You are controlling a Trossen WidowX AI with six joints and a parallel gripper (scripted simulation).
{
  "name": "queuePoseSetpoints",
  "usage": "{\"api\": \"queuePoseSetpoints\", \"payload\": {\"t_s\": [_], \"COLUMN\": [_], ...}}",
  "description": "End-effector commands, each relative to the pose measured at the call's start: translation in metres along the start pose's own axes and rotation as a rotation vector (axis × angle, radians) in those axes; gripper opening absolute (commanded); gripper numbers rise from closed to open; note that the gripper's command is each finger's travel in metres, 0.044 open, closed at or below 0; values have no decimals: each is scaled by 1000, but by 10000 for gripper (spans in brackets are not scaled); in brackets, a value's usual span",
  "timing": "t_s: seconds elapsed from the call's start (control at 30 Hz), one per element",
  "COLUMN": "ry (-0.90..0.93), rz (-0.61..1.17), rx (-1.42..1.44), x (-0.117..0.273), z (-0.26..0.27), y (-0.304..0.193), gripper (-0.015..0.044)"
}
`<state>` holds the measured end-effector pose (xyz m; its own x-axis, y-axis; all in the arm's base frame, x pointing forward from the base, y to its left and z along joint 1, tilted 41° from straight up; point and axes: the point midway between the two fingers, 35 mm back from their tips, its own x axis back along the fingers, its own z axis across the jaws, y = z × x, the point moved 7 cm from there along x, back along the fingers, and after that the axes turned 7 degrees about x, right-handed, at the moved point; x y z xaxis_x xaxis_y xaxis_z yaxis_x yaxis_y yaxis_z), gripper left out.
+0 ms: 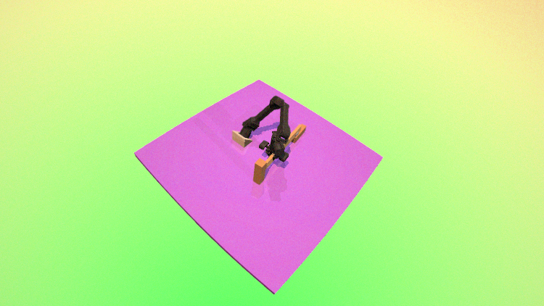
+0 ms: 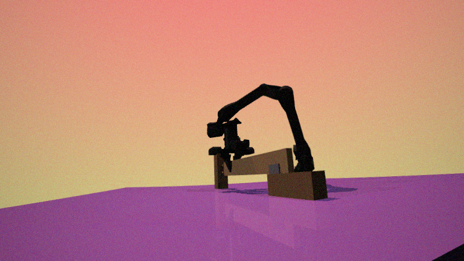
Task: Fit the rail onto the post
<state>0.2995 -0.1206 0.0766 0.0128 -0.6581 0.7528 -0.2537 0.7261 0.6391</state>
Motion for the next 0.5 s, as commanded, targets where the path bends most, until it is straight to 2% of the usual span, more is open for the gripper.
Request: {"api": "queuePoseSetpoints", "payload": {"t_s": [0.0, 0.47], "ry": [-8, -8], "rz": [8, 8], "rx": [4, 4], "x": [5, 5], "z": [-1, -1], "y": [1, -3], "gripper": [0, 0]}}
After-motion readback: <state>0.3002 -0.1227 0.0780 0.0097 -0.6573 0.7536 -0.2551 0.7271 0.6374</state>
